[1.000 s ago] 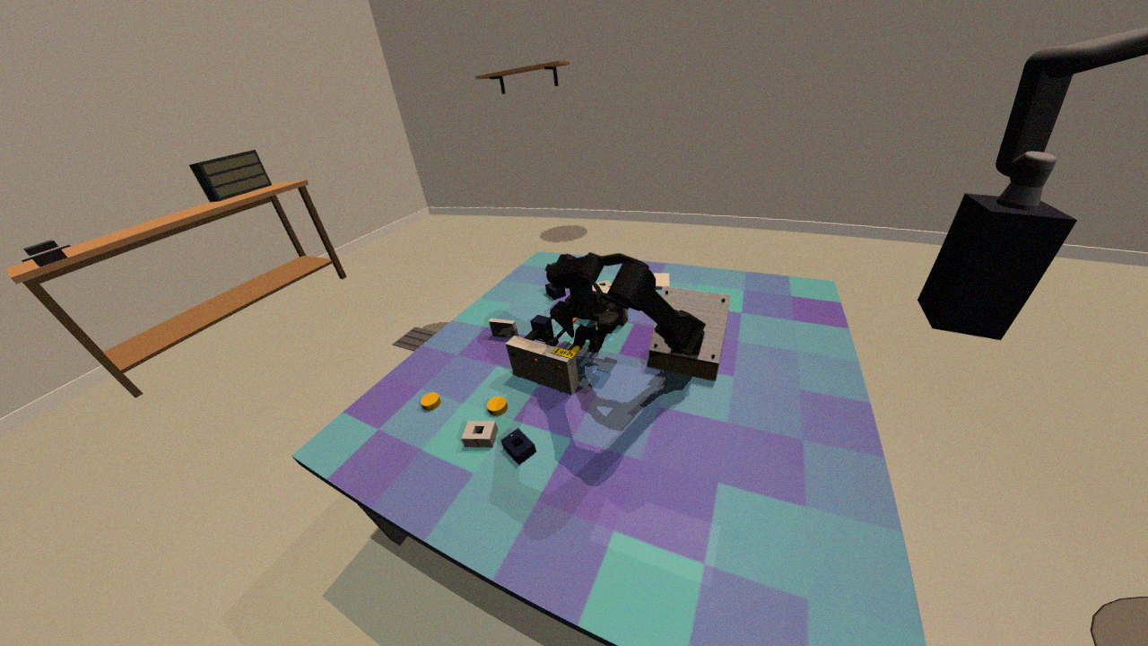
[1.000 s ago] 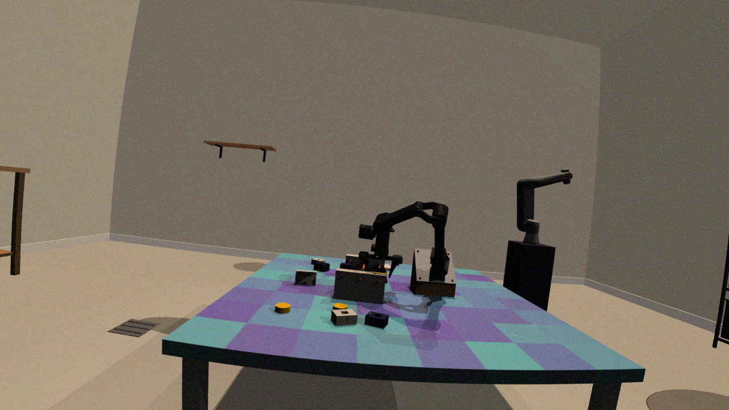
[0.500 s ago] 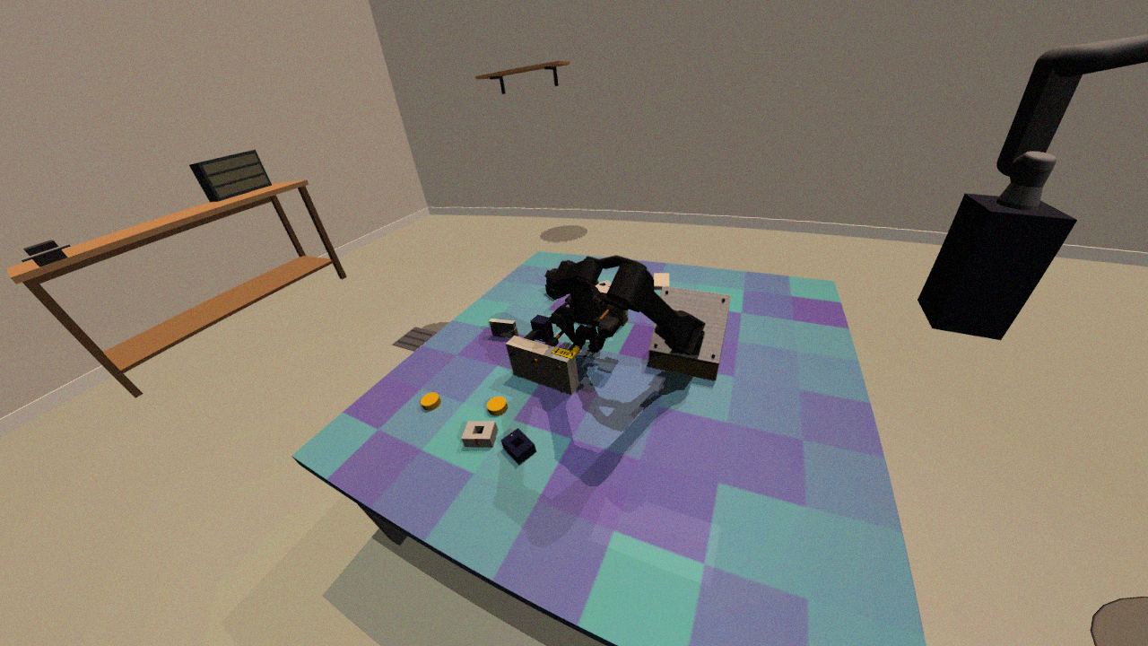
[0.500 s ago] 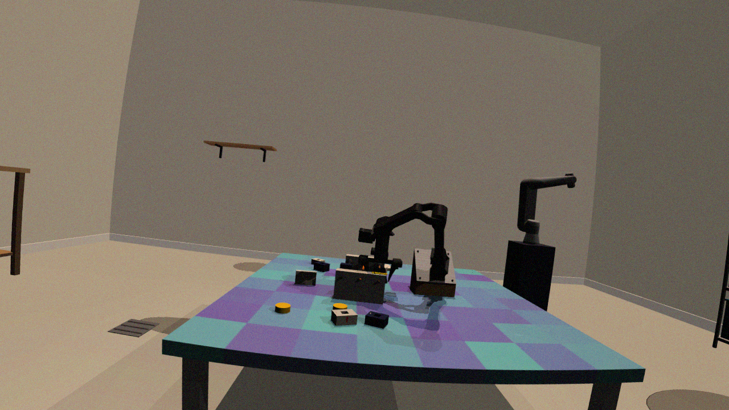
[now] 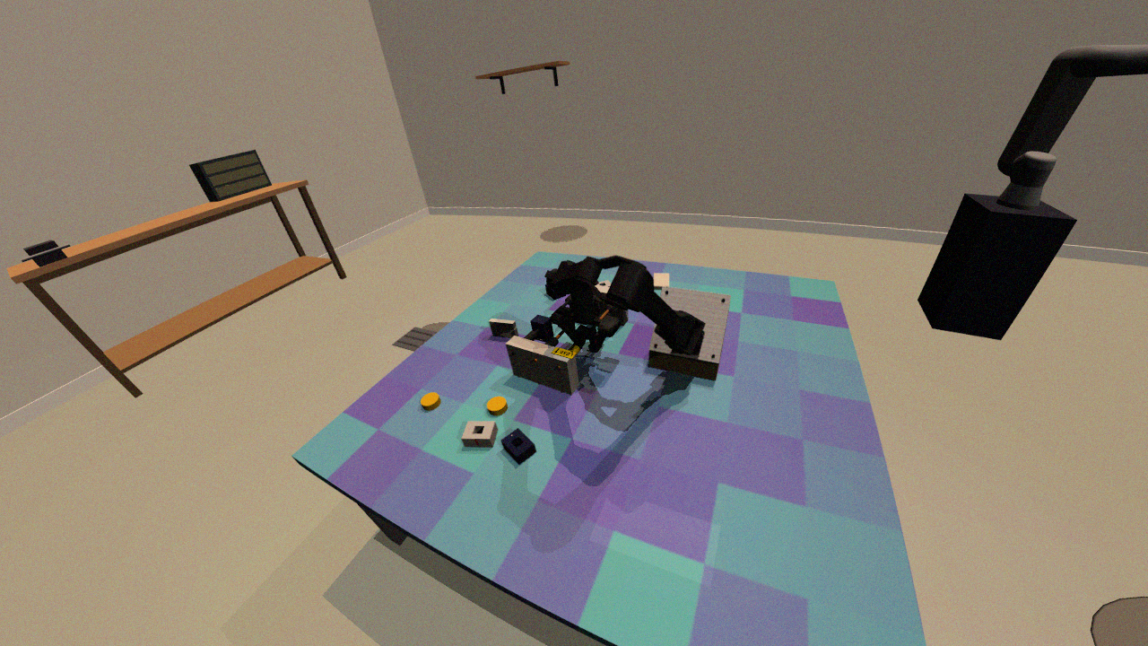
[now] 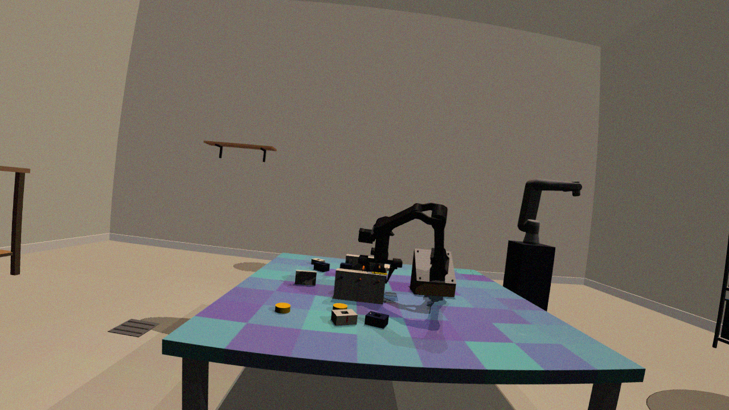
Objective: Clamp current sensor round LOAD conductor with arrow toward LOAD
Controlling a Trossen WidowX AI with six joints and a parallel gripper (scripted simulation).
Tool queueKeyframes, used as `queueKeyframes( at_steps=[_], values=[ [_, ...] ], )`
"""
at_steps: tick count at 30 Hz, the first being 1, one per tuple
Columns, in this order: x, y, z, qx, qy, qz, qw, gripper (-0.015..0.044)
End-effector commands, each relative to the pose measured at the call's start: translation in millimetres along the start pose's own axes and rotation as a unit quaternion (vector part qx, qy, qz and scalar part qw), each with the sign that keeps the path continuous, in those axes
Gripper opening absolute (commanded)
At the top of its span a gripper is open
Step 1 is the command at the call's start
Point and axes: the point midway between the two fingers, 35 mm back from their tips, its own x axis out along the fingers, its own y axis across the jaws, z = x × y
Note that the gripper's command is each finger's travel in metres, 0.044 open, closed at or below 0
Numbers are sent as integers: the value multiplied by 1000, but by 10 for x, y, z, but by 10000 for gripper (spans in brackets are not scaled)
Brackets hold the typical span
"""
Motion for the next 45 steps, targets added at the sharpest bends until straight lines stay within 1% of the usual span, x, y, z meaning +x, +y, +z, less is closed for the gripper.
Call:
queueKeyframes(
  at_steps=[1,3,14,45],
  values=[
    [-6,2,1,0,0,1,1000,300],
    [-6,2,1,0,0,1,1000,287],
    [-6,2,1,0,0,1,1000,0],
    [-6,2,1,0,0,1,1000,0]
  ],
)
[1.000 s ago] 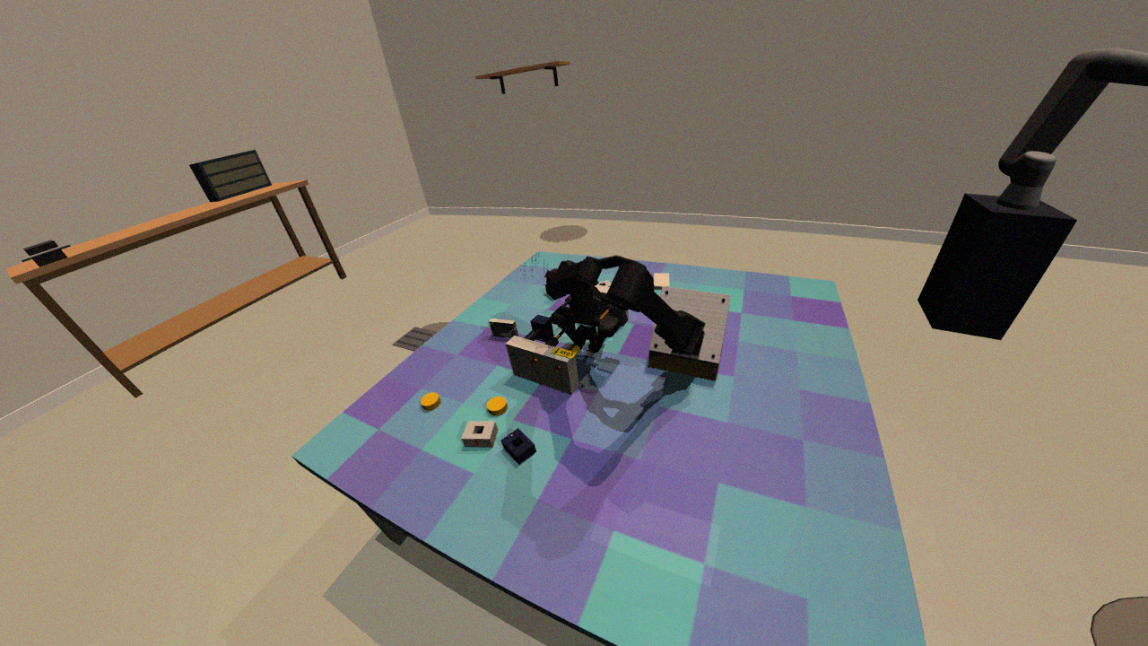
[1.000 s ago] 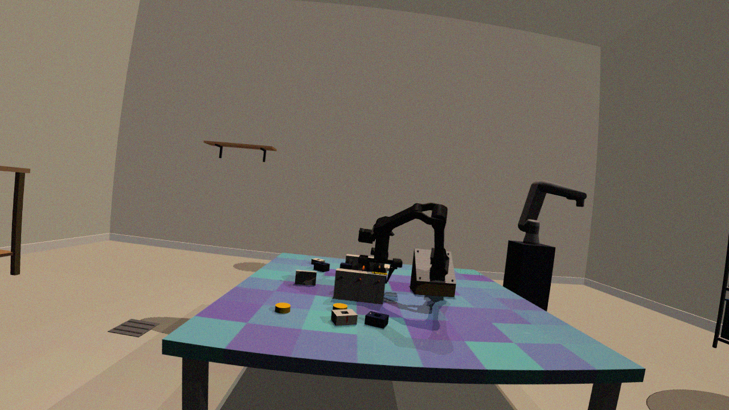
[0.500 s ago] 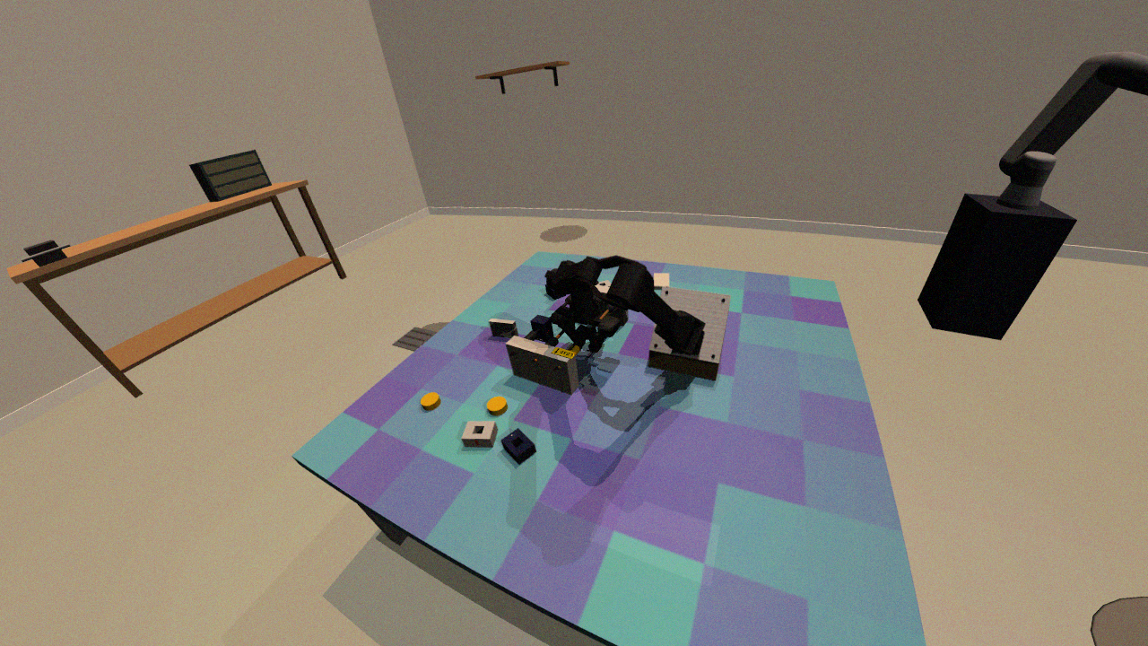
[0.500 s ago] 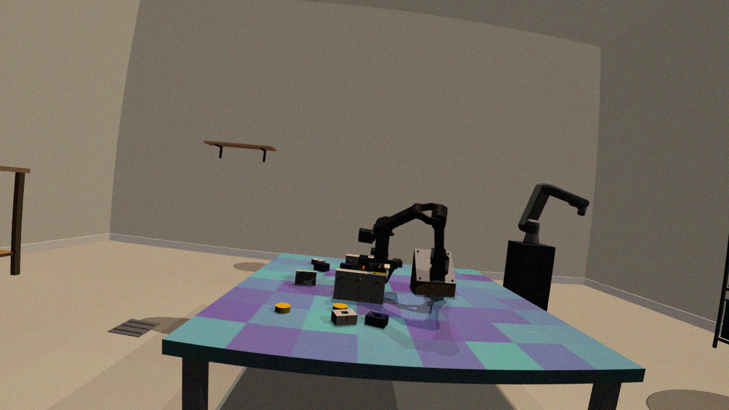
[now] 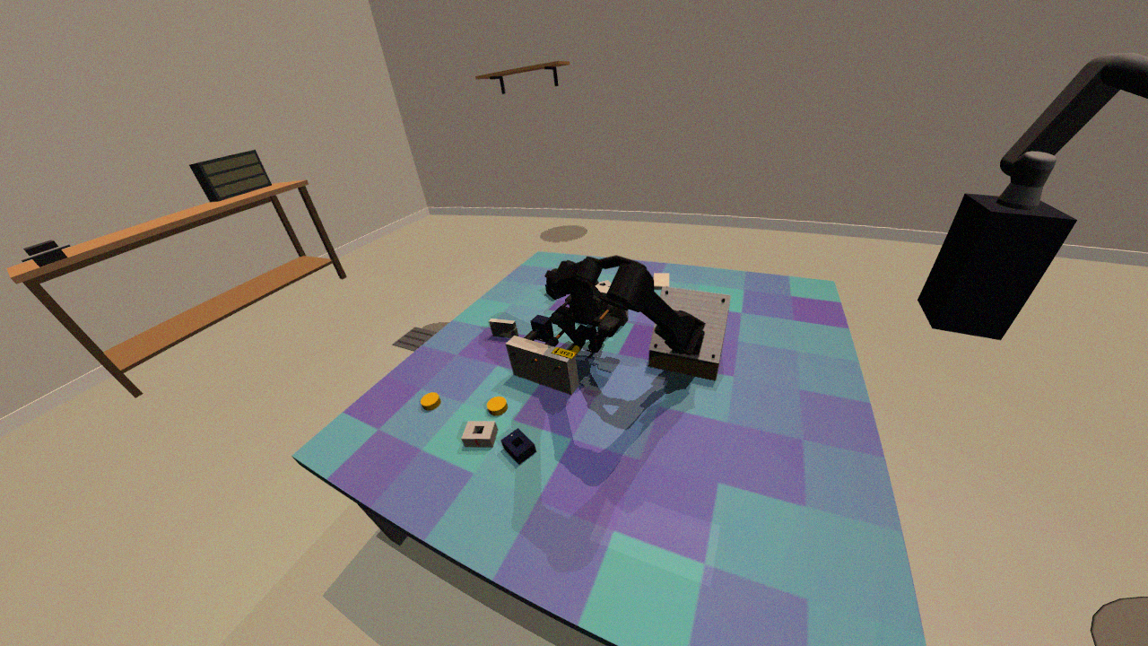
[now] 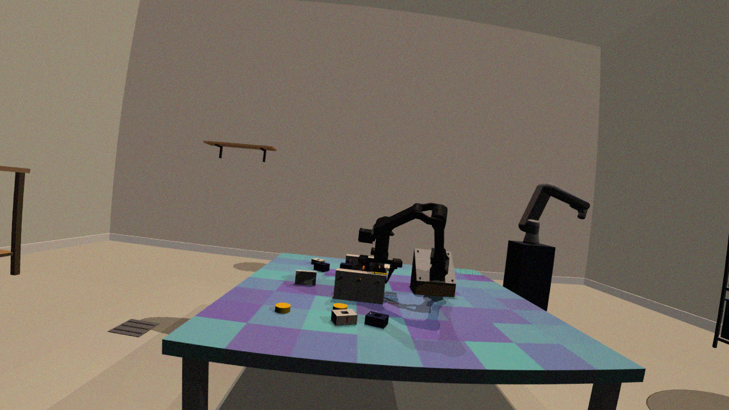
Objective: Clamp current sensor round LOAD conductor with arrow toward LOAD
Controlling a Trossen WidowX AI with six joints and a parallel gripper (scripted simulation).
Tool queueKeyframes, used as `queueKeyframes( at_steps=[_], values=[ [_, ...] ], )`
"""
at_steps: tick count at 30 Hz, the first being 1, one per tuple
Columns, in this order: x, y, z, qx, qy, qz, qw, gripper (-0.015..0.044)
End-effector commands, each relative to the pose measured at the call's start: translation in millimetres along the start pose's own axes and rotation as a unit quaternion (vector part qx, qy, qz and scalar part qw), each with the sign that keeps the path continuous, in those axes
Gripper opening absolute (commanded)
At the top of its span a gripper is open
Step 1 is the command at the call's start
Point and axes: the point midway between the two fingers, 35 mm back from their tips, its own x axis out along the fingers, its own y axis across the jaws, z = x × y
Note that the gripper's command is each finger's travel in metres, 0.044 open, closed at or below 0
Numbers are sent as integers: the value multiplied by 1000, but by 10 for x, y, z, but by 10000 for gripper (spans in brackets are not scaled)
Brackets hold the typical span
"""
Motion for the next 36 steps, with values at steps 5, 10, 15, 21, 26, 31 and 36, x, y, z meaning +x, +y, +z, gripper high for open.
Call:
queueKeyframes(
  at_steps=[5,10,15,21,26,31,36],
  values=[
    [-5,3,0,0,0,1,1000,0],
    [-5,3,0,0,0,1,1000,0],
    [-5,3,0,0,0,1,1000,0],
    [-26,1,1,1,0,0,1000,0],
    [-96,2,2,2,1,0,1000,0],
    [-171,1,2,3,2,-1,1000,0],
    [-181,0,2,3,2,-1,1000,0]
  ],
)
